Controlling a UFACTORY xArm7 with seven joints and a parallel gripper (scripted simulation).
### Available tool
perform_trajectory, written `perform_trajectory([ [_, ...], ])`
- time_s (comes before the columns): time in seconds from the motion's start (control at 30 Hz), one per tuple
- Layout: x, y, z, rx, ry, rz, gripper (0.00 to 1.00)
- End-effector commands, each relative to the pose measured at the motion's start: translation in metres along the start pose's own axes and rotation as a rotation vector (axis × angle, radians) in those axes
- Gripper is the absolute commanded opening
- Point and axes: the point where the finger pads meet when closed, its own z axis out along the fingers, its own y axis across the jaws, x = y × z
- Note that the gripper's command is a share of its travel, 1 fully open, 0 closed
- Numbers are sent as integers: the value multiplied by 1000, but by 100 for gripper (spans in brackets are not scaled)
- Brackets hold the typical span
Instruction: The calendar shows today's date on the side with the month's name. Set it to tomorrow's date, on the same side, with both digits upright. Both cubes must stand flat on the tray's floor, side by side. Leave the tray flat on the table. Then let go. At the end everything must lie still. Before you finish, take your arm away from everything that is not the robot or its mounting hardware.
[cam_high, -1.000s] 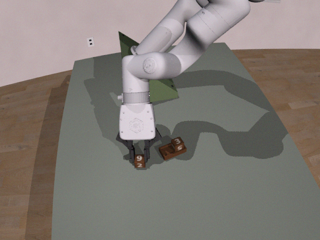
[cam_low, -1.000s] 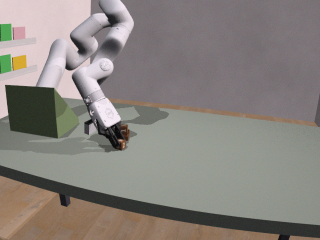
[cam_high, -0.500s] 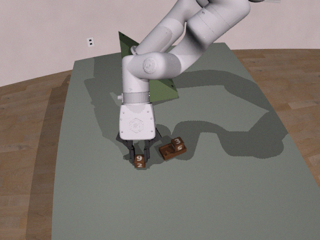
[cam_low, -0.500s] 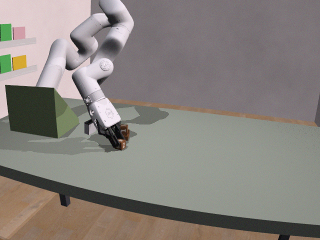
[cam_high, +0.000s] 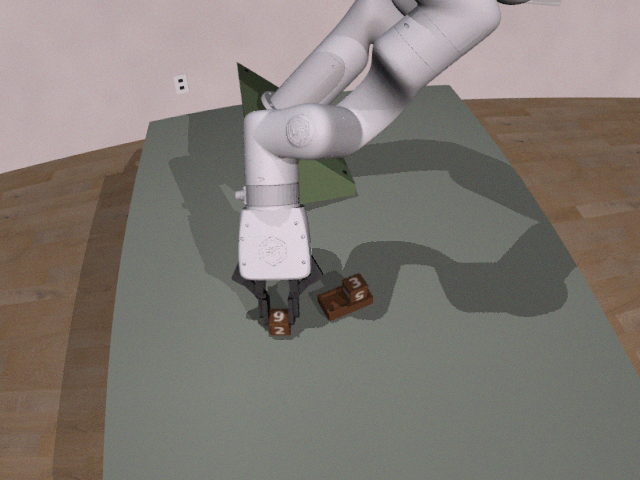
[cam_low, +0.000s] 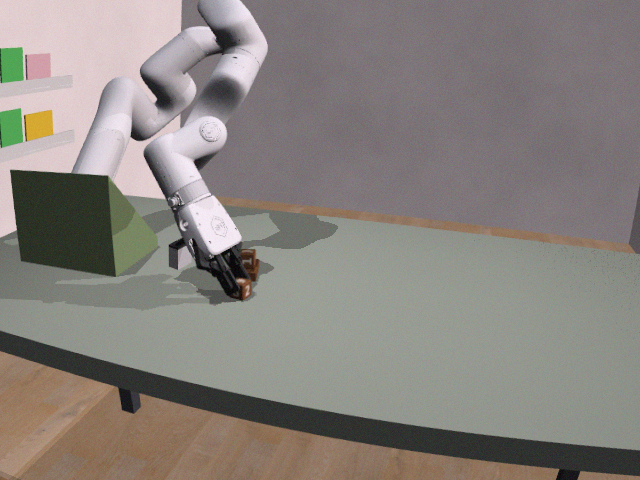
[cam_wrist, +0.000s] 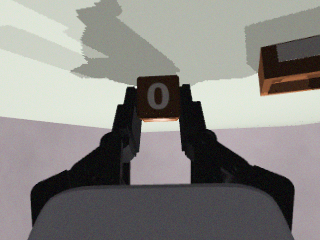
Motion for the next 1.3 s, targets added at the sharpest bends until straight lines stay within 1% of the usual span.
perform_trajectory([
  [0.0, -3, -1, -2, 2, -3, 0, 27],
  [0.17, -7, -1, -8, 2, -3, 0, 27],
  [0.53, -32, -1, -44, 2, -3, 0, 27],
  [0.6, -32, -1, -44, 2, -3, 0, 27],
  [0.77, -40, -1, -55, 2, -3, 0, 27],
  [1.27, -42, -1, -58, 2, -3, 0, 27],
])
